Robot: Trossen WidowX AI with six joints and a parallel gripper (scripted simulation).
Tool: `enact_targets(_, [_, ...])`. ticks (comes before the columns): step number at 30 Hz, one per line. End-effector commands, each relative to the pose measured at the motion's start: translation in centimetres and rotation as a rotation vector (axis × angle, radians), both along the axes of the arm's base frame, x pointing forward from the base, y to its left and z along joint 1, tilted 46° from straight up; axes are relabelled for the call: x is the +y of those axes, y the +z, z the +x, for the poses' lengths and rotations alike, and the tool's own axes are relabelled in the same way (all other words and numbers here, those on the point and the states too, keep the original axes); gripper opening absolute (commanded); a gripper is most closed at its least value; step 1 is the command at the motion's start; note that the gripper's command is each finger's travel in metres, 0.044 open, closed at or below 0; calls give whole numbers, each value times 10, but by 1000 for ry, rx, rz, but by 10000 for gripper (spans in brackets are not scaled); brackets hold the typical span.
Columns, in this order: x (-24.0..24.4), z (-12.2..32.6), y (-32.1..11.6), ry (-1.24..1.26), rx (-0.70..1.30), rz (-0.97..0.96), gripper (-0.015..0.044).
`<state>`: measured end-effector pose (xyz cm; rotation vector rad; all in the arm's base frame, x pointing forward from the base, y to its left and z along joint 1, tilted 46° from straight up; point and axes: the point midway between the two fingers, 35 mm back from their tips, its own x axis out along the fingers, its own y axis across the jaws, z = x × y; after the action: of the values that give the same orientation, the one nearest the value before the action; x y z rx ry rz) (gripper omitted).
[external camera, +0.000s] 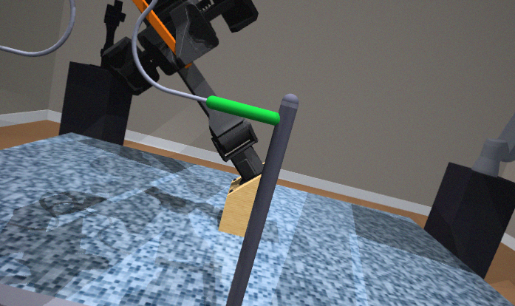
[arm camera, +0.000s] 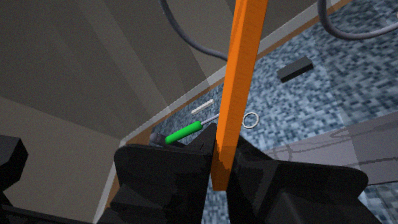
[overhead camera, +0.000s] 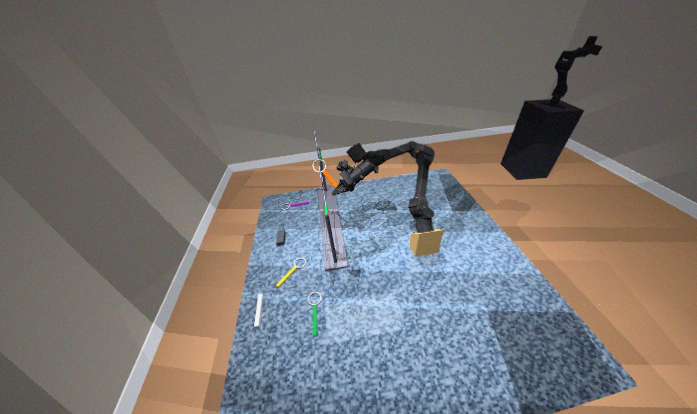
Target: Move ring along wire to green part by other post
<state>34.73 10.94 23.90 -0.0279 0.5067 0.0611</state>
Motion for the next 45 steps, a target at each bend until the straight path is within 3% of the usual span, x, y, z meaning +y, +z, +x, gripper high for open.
enact_targets(1, [-8, 1, -2, -2, -16, -112, -150])
enact_targets(45, [-68, 11, 38, -1, -202, -1155, -150])
